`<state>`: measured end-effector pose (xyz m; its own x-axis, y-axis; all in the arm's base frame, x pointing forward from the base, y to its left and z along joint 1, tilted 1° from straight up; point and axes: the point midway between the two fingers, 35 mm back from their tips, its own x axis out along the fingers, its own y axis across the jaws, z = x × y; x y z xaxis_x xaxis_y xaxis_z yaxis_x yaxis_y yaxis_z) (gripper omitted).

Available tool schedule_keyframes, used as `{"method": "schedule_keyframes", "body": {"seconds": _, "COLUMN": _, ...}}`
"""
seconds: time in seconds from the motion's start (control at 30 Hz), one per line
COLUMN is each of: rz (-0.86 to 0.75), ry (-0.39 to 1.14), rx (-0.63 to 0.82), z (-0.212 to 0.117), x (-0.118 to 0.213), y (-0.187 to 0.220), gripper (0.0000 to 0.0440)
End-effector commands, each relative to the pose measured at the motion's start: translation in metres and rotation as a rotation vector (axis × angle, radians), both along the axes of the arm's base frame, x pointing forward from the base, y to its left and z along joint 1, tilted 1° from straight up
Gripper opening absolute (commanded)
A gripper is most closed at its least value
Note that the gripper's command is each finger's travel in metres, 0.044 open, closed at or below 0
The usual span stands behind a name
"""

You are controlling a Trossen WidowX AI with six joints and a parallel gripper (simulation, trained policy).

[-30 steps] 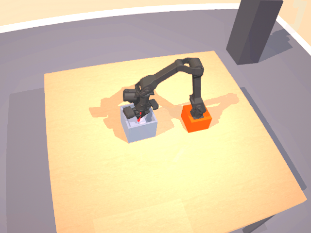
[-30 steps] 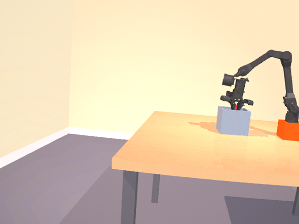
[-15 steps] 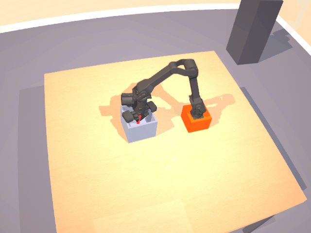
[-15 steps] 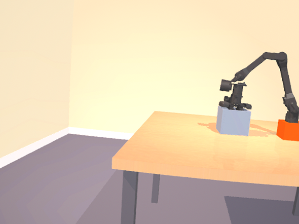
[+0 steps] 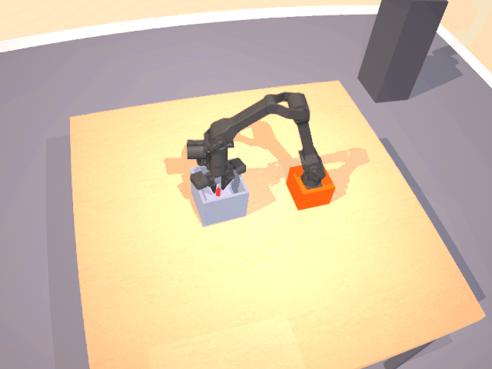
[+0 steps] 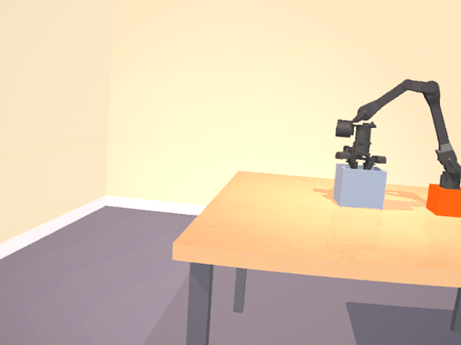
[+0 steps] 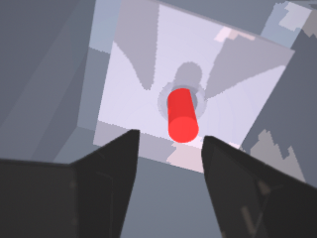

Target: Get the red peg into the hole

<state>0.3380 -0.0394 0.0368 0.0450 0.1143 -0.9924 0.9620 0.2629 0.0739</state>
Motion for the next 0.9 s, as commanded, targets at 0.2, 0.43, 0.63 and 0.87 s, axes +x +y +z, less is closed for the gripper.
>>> {"method": "schedule_keyframes", "body": {"seconds": 0.2, "rz": -0.010, "ry": -0.013, "rx": 0.086, "z": 0.017, "x": 0.008, "y": -0.005, "gripper": 0.0172}}
{"method": "schedule_keyframes", "body": {"seconds": 0.43, "rz": -0.021, "ry": -0.041, "rx": 0.135, "z": 0.030, "x": 0.015, "y": -0.010, "gripper": 0.0190}}
{"method": "schedule_keyframes", "body": {"seconds": 0.63, "rz": -0.030, "ry": -0.075, "rx": 0.165, "z": 0.042, "x": 0.022, "y": -0.016, "gripper": 0.0203}}
{"method": "schedule_keyframes", "body": {"seconds": 0.87, "rz": -0.036, "ry": -0.126, "rx": 0.191, "z": 0.058, "x": 0.031, "y": -0.025, "gripper": 0.0214}}
